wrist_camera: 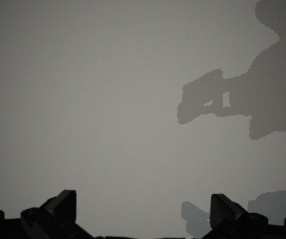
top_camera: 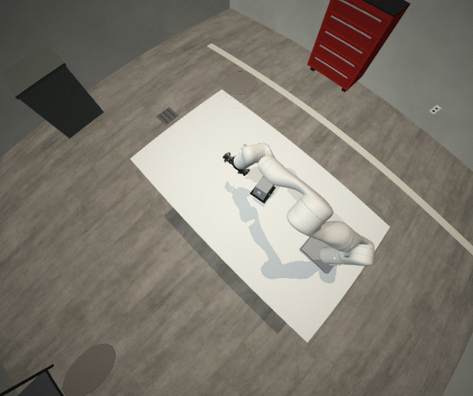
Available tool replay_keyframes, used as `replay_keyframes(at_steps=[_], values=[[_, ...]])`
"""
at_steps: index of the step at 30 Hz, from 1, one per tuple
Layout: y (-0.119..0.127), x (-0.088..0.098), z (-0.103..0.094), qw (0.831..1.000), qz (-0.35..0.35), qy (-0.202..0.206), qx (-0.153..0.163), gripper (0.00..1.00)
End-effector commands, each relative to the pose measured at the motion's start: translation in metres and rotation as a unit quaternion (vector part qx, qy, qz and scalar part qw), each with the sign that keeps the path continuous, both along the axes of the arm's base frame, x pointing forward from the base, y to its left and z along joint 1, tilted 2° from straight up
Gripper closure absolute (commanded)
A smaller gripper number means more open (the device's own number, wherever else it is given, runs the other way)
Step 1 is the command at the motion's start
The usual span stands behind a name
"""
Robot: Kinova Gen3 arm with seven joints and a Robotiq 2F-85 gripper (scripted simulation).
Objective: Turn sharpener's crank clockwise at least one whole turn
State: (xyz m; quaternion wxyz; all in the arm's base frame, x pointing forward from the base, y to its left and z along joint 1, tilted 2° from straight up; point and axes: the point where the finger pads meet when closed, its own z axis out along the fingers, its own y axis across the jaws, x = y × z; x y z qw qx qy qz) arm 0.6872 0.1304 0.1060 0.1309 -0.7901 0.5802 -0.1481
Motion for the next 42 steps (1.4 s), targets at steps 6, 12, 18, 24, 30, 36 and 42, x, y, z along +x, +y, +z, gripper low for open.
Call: replay_keyframes(at_steps=[6, 12, 18, 24, 30, 36, 42], values=[[-0.012, -0.002, 0.004, 1.000, -0.003, 0.006, -0.001, 0.00], [-0.024, -0.008, 0.007, 1.000, -0.003, 0.019, -0.003, 0.00], [-0.036, -0.015, 0.010, 1.000, -0.003, 0.031, -0.005, 0.00], [-0.048, -0.021, 0.012, 0.999, -0.003, 0.043, -0.007, 0.00], [-0.048, -0.021, 0.012, 0.999, -0.003, 0.043, -0.007, 0.00], [-0.059, -0.027, 0.015, 0.998, -0.003, 0.055, -0.009, 0.00], [-0.070, -0.034, 0.018, 0.998, -0.003, 0.066, -0.010, 0.00]])
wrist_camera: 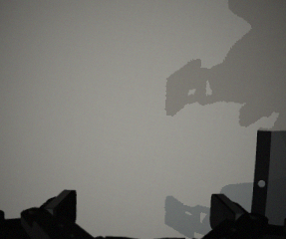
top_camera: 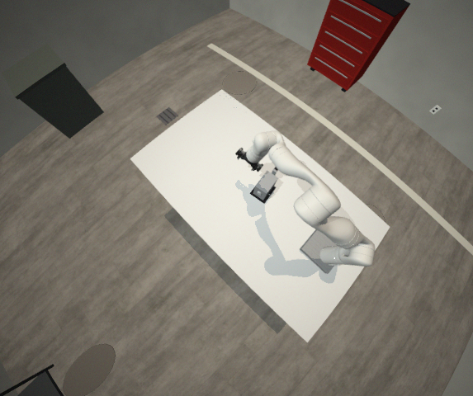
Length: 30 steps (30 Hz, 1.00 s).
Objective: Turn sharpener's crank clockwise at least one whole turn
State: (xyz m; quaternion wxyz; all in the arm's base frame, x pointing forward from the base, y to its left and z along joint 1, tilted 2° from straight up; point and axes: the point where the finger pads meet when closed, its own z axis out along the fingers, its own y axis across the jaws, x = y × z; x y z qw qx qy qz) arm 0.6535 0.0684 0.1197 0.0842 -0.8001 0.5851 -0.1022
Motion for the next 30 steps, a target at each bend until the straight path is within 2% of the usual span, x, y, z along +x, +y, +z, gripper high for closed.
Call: replay_keyframes(at_steps=[1, 8, 9, 15, 16, 25, 26, 30], values=[[-0.008, 0.000, 0.004, 1.000, -0.004, 0.000, 0.000, 0.00], [-0.008, 0.000, 0.004, 1.000, -0.004, 0.000, 0.000, 0.00], [-0.019, -0.007, 0.007, 1.000, -0.005, 0.011, -0.001, 0.00], [-0.019, -0.007, 0.007, 1.000, -0.005, 0.011, -0.001, 0.00], [-0.029, -0.013, 0.011, 1.000, -0.005, 0.021, -0.003, 0.00], [-0.029, -0.013, 0.011, 1.000, -0.005, 0.021, -0.003, 0.00], [-0.039, -0.020, 0.014, 0.999, -0.006, 0.032, -0.005, 0.00], [-0.039, -0.020, 0.014, 0.999, -0.006, 0.032, -0.005, 0.00]])
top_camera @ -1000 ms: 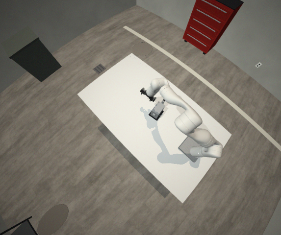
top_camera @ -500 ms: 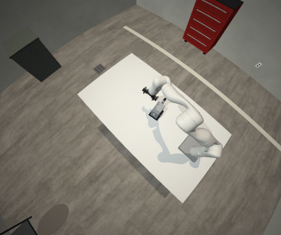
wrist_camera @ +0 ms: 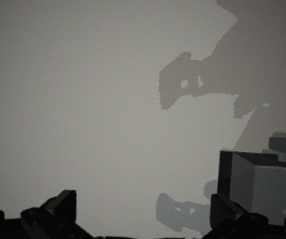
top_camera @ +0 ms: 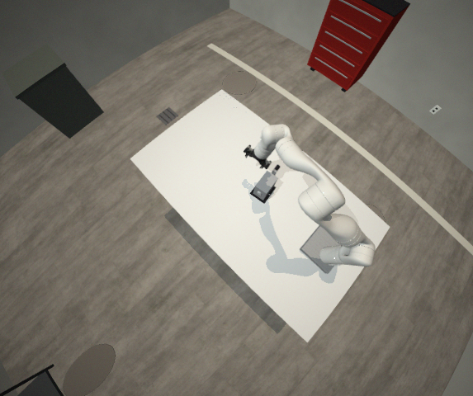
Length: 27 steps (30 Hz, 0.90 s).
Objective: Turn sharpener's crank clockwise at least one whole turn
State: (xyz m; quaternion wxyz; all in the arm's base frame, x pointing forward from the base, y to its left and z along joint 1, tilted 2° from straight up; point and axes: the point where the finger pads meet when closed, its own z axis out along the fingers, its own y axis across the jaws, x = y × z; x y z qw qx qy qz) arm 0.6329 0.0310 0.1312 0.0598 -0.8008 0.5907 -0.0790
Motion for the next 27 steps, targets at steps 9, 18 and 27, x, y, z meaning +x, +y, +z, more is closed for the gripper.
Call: replay_keyframes(at_steps=[9, 18, 27], values=[[-0.020, -0.012, 0.008, 1.000, -0.003, 0.017, -0.002, 0.00], [-0.029, -0.018, 0.011, 1.000, -0.004, 0.026, -0.003, 0.00], [-0.037, -0.024, 0.014, 0.999, -0.005, 0.034, -0.004, 0.00]])
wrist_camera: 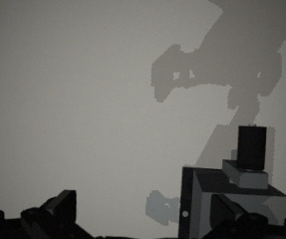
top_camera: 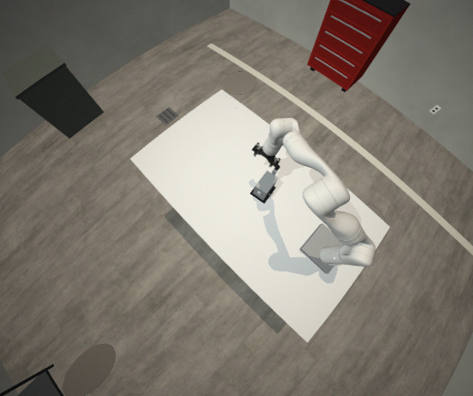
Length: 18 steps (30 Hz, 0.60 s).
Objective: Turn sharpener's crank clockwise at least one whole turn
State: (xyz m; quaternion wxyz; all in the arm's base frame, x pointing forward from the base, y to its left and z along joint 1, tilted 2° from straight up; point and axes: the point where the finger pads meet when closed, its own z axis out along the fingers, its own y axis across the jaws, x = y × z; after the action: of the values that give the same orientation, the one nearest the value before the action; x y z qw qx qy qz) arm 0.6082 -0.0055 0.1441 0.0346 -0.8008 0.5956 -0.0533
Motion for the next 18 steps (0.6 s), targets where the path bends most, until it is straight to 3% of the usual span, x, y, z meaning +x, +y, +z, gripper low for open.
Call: replay_keyframes(at_steps=[1, 18], values=[[-0.001, 0.001, 0.001, 1.000, 0.000, -0.001, 0.000, 0.00], [-0.022, -0.016, 0.010, 1.000, -0.003, 0.021, -0.002, 0.00]])
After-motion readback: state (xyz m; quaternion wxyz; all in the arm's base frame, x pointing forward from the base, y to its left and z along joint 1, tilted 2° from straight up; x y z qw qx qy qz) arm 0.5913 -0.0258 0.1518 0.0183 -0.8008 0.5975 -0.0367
